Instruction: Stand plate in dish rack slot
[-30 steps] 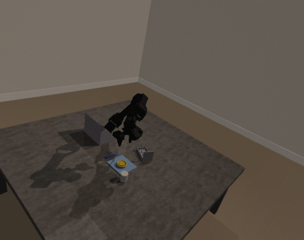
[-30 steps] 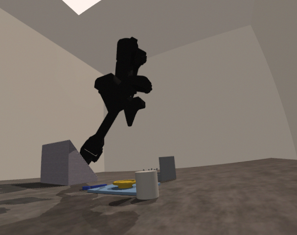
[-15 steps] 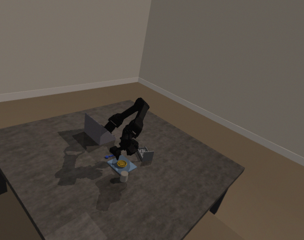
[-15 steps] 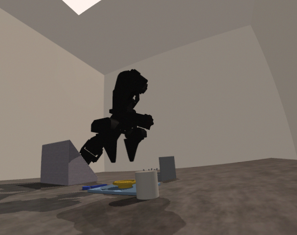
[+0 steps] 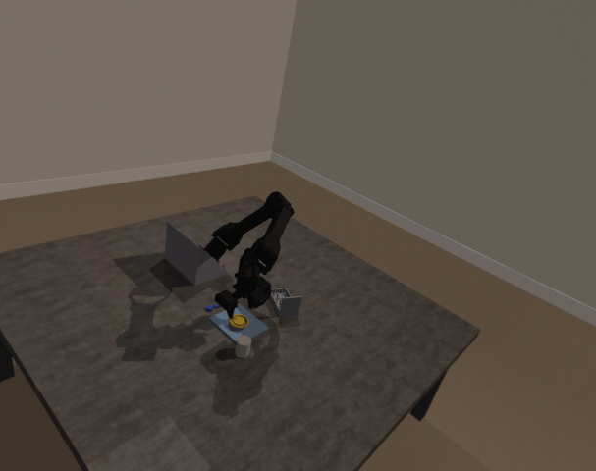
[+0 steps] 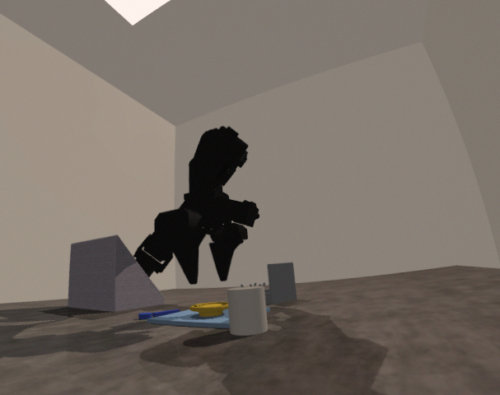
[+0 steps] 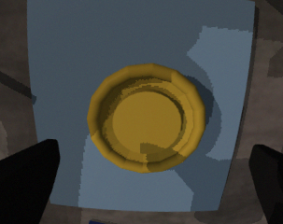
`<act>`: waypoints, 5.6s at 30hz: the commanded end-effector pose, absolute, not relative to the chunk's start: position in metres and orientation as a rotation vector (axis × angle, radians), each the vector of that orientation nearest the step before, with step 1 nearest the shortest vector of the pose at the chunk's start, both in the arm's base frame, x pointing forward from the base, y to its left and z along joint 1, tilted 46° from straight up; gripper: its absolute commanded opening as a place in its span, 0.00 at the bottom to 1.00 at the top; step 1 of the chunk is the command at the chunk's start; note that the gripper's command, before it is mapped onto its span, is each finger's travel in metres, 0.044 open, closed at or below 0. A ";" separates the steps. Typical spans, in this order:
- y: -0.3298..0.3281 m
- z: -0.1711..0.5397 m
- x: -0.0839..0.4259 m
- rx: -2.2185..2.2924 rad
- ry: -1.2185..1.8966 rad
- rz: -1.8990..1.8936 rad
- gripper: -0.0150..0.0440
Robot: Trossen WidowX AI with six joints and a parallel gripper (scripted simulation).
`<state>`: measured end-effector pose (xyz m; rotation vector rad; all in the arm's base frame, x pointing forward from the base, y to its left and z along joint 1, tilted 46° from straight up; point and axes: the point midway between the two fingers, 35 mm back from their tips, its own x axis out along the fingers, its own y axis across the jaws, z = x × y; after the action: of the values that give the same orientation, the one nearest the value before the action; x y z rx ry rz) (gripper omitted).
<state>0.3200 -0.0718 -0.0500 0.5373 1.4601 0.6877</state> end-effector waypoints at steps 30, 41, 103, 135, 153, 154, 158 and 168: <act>-0.034 -0.082 0.315 0.548 1.463 0.690 0.86; -0.034 -0.082 0.315 0.548 1.463 0.690 0.80; -0.088 0.086 0.314 0.992 1.659 0.193 0.25; 0.007 0.172 0.244 1.797 1.710 -0.804 0.25; 0.031 0.176 0.216 1.910 1.644 -1.096 0.25; 0.032 0.172 0.215 1.877 1.637 -1.097 0.25; 0.035 0.159 0.211 1.751 1.605 -1.094 0.25; 0.038 0.130 0.206 1.470 1.495 -1.059 0.25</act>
<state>0.2078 0.0377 0.1374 1.5372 1.5348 -1.0678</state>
